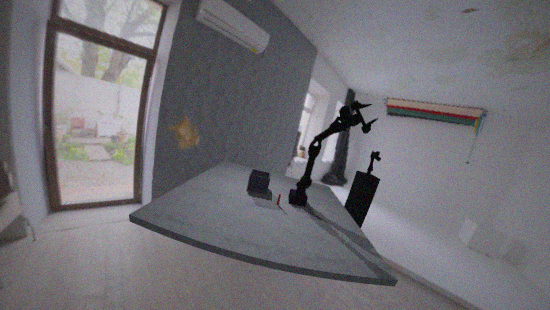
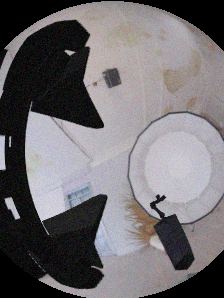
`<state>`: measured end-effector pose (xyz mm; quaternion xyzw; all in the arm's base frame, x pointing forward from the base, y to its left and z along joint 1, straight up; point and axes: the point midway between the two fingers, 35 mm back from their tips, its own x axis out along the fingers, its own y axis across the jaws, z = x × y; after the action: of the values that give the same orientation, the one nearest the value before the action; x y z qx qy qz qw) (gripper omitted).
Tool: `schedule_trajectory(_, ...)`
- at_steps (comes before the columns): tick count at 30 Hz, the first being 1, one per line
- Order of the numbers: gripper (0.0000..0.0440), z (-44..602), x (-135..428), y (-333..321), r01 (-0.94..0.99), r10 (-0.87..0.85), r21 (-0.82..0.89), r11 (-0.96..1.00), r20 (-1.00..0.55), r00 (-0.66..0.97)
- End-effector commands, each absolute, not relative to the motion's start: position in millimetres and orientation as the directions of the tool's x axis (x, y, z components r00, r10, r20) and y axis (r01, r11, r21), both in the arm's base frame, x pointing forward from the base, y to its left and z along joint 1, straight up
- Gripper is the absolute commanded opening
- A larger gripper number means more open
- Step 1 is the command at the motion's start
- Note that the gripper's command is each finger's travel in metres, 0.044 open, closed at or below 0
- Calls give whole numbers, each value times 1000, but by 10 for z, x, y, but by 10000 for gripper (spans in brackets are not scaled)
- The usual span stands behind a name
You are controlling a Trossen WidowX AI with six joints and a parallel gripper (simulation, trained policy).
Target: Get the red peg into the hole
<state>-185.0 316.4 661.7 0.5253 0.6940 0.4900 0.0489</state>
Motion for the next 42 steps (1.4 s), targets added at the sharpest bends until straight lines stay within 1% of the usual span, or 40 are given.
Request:
schedule_trajectory(1,419,6573,-1826,3198,673,789,739,-30,431,-438)
schedule_trajectory(3,440,6460,-1752,3279,653,817,757,-22,391,-425)
schedule_trajectory(13,440,5703,-1045,3764,570,959,821,20,146,-244)
schedule_trajectory(22,440,4973,-327,3981,526,995,845,101,-90,-47)
schedule_trajectory(32,440,4156,495,3927,526,921,821,221,-353,164)
schedule_trajectory(42,440,3387,1248,3537,586,736,734,343,-598,317)
